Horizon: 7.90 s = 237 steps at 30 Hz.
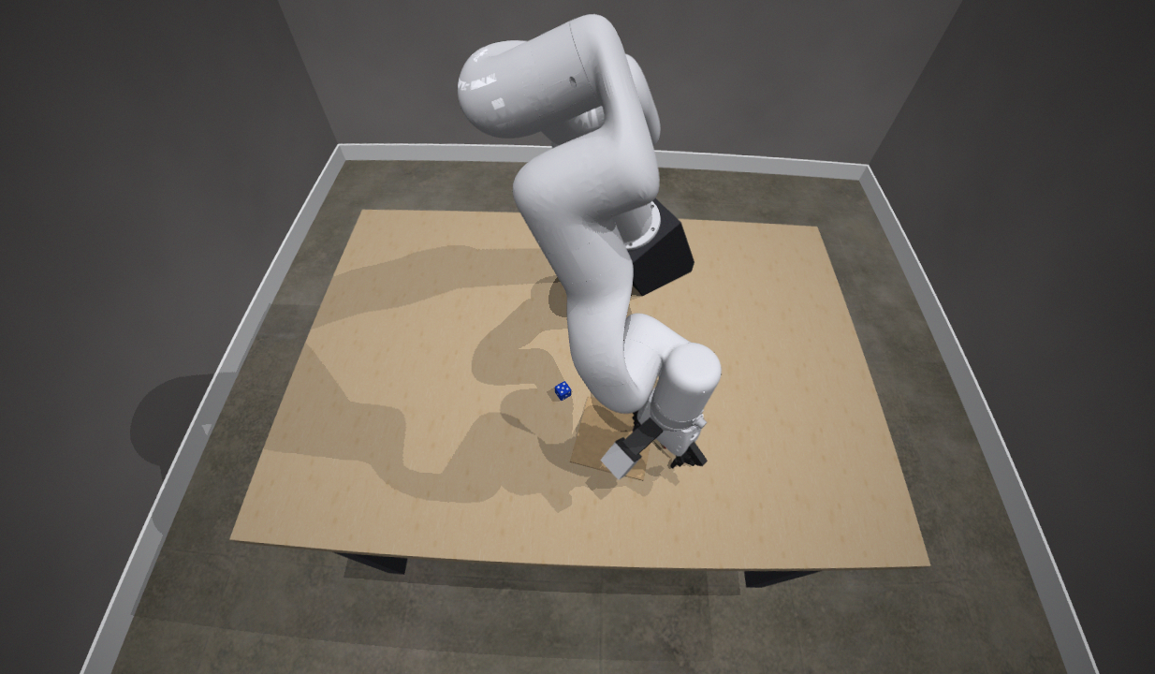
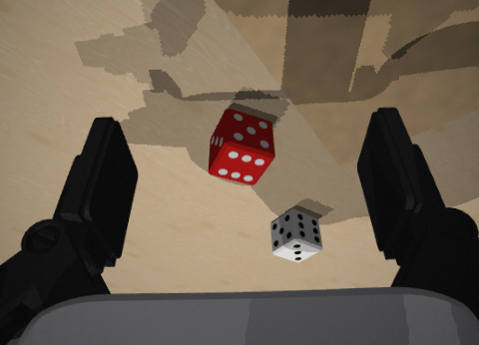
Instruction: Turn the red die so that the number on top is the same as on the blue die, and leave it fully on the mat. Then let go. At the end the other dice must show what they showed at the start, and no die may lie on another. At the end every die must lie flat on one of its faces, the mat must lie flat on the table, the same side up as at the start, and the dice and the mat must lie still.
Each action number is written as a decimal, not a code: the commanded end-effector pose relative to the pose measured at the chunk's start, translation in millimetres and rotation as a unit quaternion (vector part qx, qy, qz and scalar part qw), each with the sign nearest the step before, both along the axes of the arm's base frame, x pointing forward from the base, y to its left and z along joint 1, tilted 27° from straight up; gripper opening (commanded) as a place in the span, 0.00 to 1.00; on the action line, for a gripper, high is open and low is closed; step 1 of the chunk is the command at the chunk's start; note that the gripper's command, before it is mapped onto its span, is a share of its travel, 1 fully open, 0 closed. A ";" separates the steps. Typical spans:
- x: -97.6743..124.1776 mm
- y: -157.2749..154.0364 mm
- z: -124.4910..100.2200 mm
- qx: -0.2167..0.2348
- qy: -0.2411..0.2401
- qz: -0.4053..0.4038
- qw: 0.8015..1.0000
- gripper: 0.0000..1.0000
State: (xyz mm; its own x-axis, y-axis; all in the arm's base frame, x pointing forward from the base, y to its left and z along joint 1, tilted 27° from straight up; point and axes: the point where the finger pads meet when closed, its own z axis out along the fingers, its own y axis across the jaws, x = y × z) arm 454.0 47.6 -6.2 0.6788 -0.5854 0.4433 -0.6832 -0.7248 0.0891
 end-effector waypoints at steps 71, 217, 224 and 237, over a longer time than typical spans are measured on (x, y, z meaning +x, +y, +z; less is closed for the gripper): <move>-82.6 28.4 -35.7 0.001 -0.001 0.000 1.000 1.00; -27.5 27.8 2.4 0.059 -0.080 -0.193 0.976 0.42; -25.4 25.1 -4.5 0.059 -0.080 -0.193 0.976 0.42; -22.0 20.5 -15.8 0.059 -0.080 -0.193 0.976 0.42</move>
State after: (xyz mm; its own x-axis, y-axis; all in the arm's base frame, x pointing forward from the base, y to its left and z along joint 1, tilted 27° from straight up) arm 430.4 68.1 -21.1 0.3247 -0.8377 0.4392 -0.9068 -0.4076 -0.1072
